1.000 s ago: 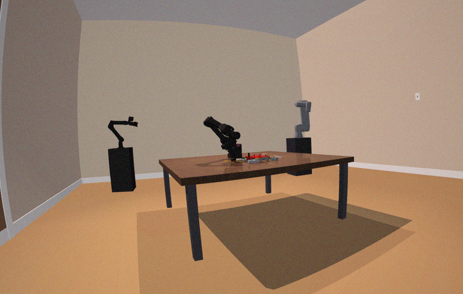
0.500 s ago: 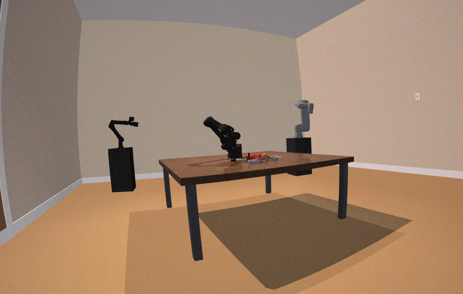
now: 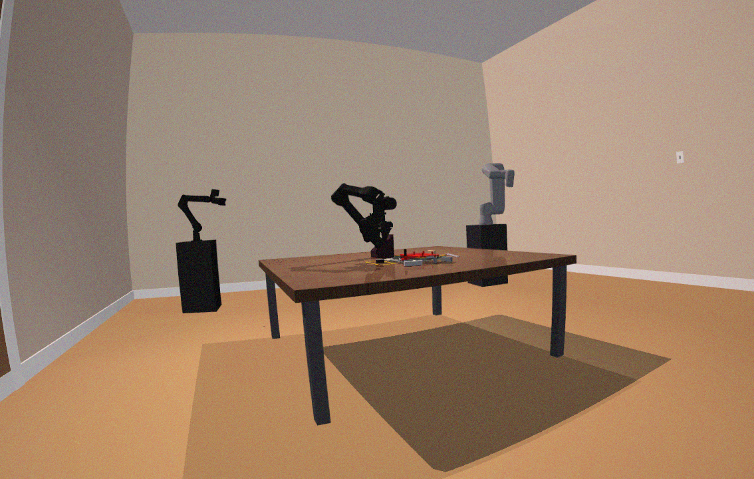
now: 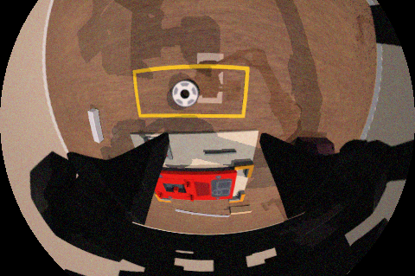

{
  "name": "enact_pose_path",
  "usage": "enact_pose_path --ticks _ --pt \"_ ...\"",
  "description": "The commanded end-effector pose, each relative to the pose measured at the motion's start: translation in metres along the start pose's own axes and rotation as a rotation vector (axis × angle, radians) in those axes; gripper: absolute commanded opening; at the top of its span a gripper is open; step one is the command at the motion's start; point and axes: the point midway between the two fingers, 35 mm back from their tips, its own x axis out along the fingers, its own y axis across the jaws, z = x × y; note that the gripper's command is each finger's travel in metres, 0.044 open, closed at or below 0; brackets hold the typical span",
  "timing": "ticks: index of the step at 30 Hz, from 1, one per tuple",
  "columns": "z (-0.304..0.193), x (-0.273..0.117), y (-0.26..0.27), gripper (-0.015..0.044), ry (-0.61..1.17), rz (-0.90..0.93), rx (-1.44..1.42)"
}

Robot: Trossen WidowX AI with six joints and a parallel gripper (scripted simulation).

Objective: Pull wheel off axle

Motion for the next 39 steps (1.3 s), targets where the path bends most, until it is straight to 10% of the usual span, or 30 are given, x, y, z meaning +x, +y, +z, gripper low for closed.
enact_pose_path --ticks 1,39 --pt "-0.0127 -0.0178 -0.0349 0.044 -0.003 -0.007 -0.003" --pt "-0.0143 -0.021 -0.042 0.044 -0.006 -0.008 -0.002"
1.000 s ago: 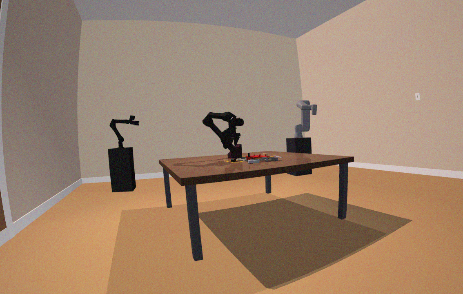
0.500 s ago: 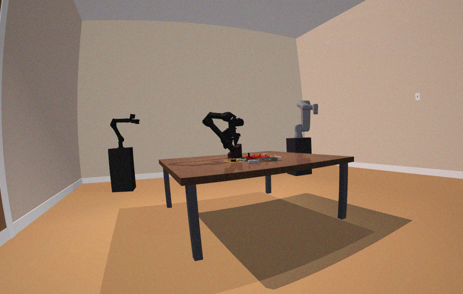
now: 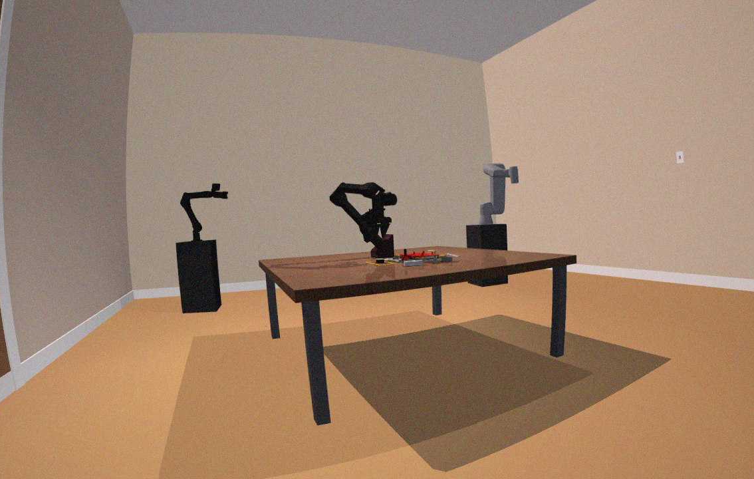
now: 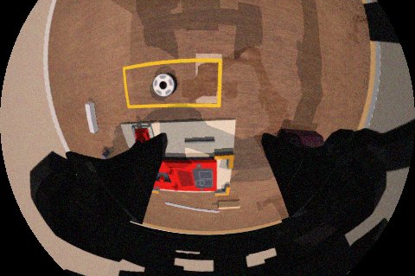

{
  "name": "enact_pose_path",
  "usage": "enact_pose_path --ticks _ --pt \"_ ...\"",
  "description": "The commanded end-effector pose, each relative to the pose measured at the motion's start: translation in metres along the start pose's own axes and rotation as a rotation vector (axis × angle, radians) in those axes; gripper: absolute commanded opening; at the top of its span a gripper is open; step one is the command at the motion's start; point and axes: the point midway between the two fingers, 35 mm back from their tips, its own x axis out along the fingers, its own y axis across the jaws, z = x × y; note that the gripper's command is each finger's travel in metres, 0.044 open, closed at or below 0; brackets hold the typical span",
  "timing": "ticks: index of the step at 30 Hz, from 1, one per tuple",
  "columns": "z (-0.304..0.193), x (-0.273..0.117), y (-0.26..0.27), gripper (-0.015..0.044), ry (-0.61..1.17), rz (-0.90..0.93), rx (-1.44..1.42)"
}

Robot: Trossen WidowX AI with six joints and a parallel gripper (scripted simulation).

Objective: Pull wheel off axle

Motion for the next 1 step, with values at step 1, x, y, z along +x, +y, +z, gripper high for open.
enact_pose_path --ticks 1 --pt "-0.0006 0.0006 -0.0015 0.044 0.002 -0.006 0.001"
